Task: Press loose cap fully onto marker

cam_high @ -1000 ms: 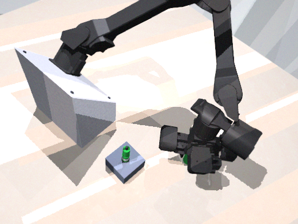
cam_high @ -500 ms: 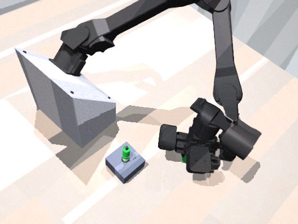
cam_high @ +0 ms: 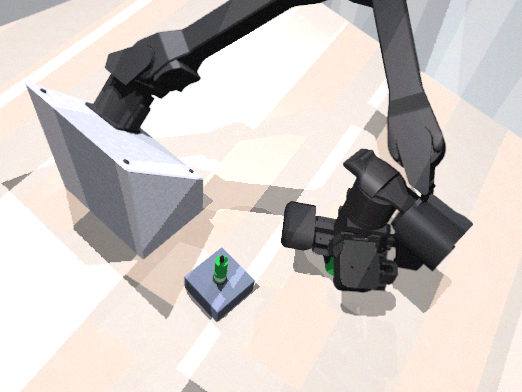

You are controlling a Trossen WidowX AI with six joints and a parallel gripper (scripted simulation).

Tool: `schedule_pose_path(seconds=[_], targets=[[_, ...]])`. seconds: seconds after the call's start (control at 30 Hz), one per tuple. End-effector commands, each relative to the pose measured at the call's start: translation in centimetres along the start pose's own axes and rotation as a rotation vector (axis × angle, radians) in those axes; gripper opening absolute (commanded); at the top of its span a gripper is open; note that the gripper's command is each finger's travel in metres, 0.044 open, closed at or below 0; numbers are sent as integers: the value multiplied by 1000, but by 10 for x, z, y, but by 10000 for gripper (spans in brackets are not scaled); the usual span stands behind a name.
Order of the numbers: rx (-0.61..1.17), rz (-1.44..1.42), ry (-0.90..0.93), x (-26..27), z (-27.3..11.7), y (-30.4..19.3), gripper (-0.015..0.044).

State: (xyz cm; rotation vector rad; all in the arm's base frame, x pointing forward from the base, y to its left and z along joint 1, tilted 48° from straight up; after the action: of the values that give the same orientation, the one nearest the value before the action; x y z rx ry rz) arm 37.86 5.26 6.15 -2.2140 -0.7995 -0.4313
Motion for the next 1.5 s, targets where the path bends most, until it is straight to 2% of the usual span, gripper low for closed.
schedule_pose_path(seconds=[0.0, 0.17, 0.8, 1.47], targets=[[-5, -6, 8, 2, -15, 0, 0], [-9, -5, 6, -4, -18, 3, 0], [-35, 2, -14, -81, -51, 26, 0], [-18, 1, -9, -158, -77, 24, 0]])
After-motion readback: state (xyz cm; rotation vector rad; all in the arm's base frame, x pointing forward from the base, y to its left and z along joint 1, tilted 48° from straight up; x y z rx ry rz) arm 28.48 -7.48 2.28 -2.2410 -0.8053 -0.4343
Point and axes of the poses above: the point midway between the two fingers, 35 mm back from their tips, its own z axis out along the fingers, its own x axis across the jaws, y = z × x, the point moved 2 cm from there along -z, back along the fingers, and after that the axes turned 9 degrees about -z, right-handed, at the moved point
